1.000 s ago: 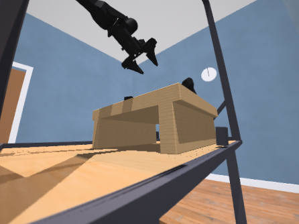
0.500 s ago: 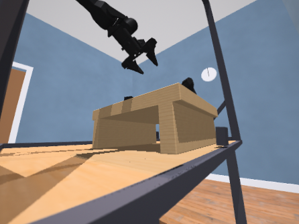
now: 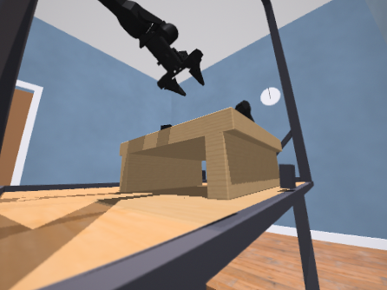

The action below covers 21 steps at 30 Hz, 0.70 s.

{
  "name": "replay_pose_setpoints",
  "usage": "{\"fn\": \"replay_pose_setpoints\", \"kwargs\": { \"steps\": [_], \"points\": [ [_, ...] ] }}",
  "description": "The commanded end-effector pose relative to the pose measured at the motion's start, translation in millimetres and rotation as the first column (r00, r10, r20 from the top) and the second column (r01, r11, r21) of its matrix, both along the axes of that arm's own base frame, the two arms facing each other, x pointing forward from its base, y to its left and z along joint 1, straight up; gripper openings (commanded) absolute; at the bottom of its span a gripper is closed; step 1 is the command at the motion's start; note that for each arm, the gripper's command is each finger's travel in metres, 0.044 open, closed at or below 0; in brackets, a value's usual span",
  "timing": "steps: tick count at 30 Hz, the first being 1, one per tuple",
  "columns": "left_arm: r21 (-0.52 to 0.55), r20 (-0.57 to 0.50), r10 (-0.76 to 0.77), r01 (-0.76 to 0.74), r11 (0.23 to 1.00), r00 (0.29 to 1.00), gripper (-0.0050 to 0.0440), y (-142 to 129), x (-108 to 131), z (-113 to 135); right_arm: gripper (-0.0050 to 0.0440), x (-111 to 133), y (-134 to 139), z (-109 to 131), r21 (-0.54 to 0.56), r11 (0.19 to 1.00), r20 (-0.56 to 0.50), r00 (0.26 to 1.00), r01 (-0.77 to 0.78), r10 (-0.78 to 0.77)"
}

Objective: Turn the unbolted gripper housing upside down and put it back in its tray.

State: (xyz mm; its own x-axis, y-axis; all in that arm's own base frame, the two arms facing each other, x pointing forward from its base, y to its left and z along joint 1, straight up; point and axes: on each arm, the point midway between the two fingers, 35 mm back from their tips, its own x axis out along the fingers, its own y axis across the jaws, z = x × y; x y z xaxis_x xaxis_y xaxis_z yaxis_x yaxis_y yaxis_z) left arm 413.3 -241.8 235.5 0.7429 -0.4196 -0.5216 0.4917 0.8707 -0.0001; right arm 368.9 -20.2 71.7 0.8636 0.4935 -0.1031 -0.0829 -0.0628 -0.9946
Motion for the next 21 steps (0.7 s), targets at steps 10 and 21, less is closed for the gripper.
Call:
{"fn": "replay_pose_setpoints", "kwargs": {
  "steps": [10,21],
  "points": [
    [-0.017,0.029,0.004,-0.004,1.0,1.0,0.044,0.4,0.0,14.7,0.0,-28.7,-3.4,4.1,-0.007,1.0,0.014,1.0,0.0,0.0],
    [-0.017,0.029,0.004,-0.004,1.0,1.0,0.044,0.4,0.0,14.7,0.0099,-37.6,-3.6,3.9,-0.006,1.0,0.014,1.0,0.0,0.0]
  ]
}}
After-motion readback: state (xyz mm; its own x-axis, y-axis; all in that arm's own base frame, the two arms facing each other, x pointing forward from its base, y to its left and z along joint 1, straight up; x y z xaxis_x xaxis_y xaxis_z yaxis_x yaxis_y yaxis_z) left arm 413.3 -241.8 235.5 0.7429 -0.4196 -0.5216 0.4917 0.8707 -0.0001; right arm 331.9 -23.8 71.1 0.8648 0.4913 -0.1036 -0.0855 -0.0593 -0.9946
